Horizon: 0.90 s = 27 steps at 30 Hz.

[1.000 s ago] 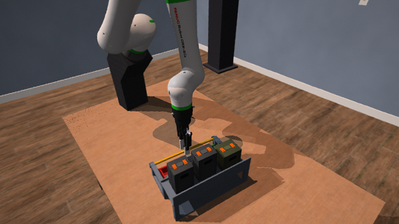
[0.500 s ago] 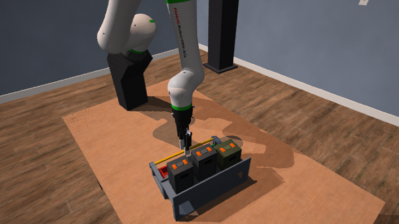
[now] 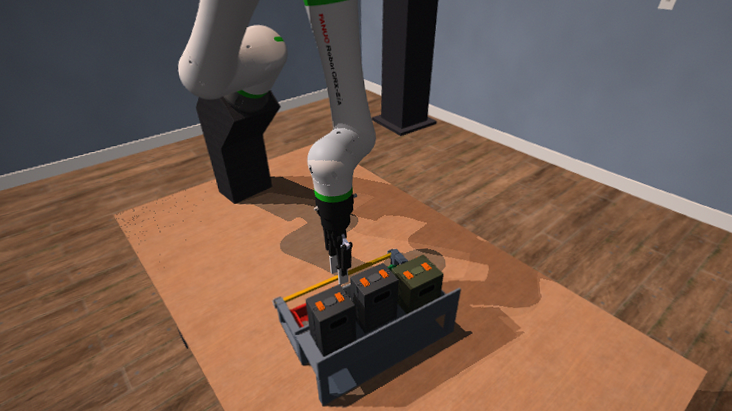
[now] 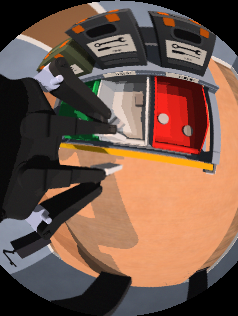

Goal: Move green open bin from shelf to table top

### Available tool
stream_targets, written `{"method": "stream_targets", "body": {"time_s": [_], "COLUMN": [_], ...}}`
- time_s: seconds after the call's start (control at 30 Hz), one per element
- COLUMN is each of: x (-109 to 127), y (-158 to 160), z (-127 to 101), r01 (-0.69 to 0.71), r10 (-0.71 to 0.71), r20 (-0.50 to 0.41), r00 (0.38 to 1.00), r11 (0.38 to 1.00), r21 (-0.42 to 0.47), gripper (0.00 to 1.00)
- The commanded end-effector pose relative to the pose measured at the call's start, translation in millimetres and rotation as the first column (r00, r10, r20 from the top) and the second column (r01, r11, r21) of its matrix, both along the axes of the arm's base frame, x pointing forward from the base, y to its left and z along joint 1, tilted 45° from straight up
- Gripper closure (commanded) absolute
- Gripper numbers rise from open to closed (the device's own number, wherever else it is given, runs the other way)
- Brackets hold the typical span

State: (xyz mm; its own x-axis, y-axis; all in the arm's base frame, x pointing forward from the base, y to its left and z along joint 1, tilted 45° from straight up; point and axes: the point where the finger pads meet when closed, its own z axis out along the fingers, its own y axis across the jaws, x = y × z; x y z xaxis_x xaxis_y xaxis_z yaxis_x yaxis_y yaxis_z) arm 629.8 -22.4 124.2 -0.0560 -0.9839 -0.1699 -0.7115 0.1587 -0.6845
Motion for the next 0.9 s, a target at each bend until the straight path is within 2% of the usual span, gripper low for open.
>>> {"method": "stream_targets", "body": {"time_s": [0.0, 0.53, 0.57, 0.87], "x": [-0.1, -0.5, -0.5, -0.5], "y": [-0.1, -0.1, -0.1, -0.1], "z": [0.2, 0.7, 0.7, 0.7], "r01": [0.000, 0.000, 0.000, 0.000], "r10": [0.000, 0.000, 0.000, 0.000], "r20": [0.000, 0.000, 0.000, 0.000], "r00": [1.000, 1.000, 1.000, 1.000], "r11": [1.000, 1.000, 1.000, 1.000], "r21": [0.000, 0.000, 0.000, 0.000], "gripper": [0.72, 0.72, 1.00, 1.00]}}
